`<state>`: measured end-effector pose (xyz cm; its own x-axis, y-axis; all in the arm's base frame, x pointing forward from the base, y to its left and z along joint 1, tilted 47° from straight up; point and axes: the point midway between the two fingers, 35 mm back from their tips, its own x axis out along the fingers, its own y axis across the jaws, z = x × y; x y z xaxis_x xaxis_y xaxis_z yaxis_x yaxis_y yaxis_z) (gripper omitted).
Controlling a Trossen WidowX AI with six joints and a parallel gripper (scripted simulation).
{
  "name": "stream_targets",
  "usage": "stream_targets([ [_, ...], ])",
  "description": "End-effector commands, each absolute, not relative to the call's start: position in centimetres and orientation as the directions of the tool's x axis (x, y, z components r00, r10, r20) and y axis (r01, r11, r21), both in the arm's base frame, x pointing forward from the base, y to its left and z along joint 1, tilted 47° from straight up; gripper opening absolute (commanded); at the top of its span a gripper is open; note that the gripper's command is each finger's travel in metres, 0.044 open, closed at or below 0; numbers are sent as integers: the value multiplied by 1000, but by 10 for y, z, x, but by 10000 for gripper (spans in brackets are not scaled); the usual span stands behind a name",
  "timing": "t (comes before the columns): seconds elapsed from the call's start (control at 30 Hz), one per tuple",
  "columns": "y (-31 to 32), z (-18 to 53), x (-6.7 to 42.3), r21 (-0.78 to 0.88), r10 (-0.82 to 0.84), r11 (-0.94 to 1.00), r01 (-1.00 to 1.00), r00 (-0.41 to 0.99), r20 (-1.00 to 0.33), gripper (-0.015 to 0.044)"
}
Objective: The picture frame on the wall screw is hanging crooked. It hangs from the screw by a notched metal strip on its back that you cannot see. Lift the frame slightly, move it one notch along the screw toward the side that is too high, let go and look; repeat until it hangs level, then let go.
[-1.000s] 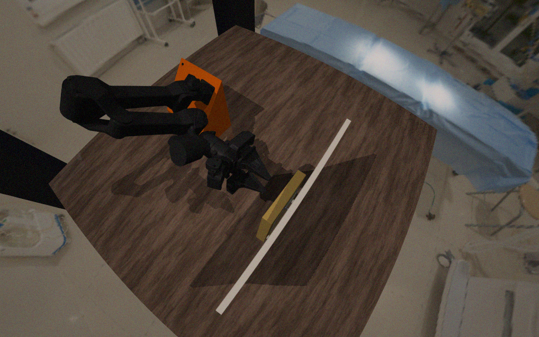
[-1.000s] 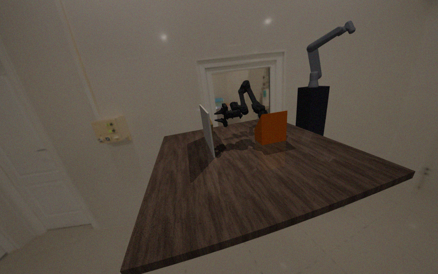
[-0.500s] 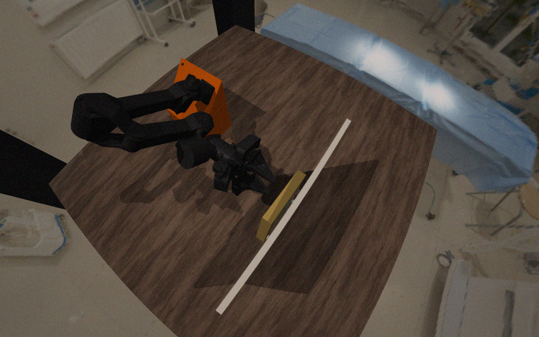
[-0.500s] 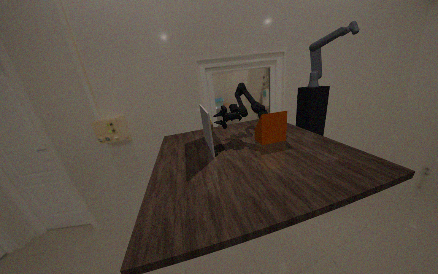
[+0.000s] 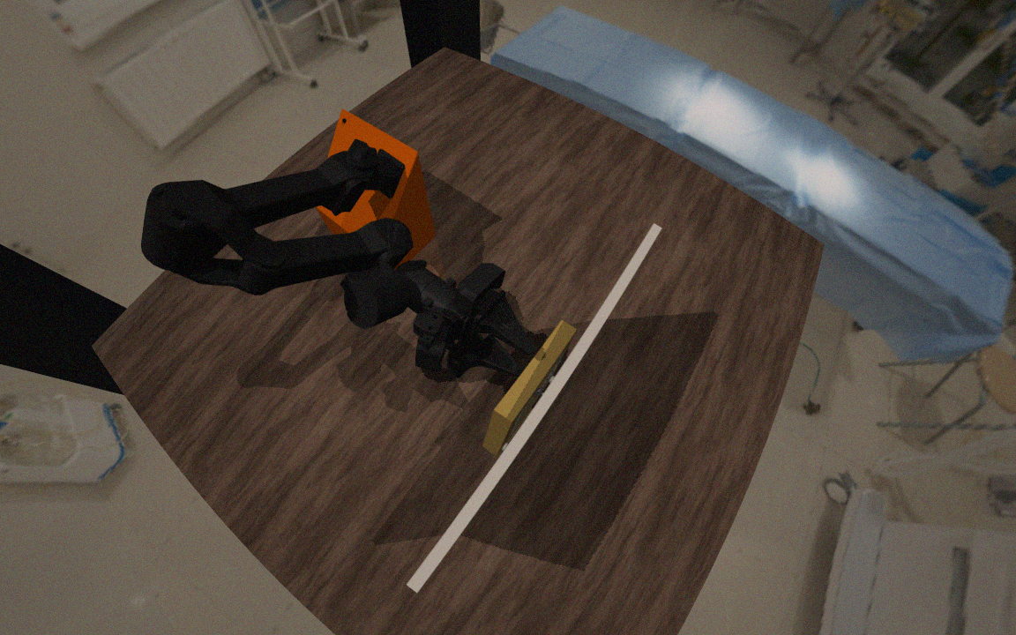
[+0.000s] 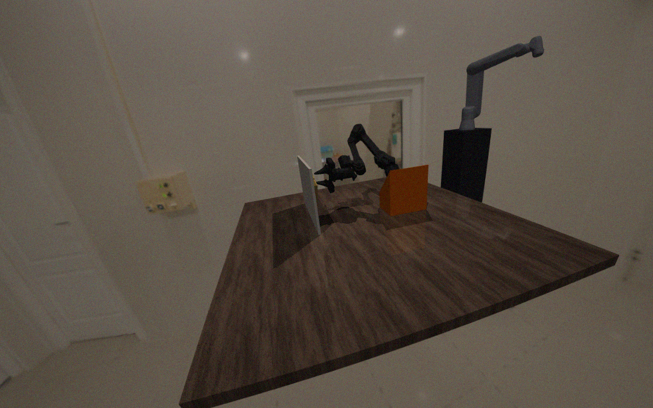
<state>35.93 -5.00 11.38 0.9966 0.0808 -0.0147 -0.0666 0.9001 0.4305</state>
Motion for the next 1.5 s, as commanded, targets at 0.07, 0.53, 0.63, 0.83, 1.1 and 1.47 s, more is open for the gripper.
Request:
stream_targets([
  [0.07, -49, 111, 369, 430, 80, 901, -63, 997, -21, 260],
  [0.53, -48, 111, 378, 430, 80, 901, -63, 997, -21, 260],
  [0.63, -48, 111, 378, 430, 80, 901, -63, 997, -21, 260],
  [0.83, -48, 111, 378, 430, 80, 901, -63, 997, -21, 260],
  [1.1, -48, 111, 378, 430, 80, 901, -63, 997, -21, 260],
  [1.47, -48, 111, 378, 430, 80, 901, -63, 997, -21, 260],
])
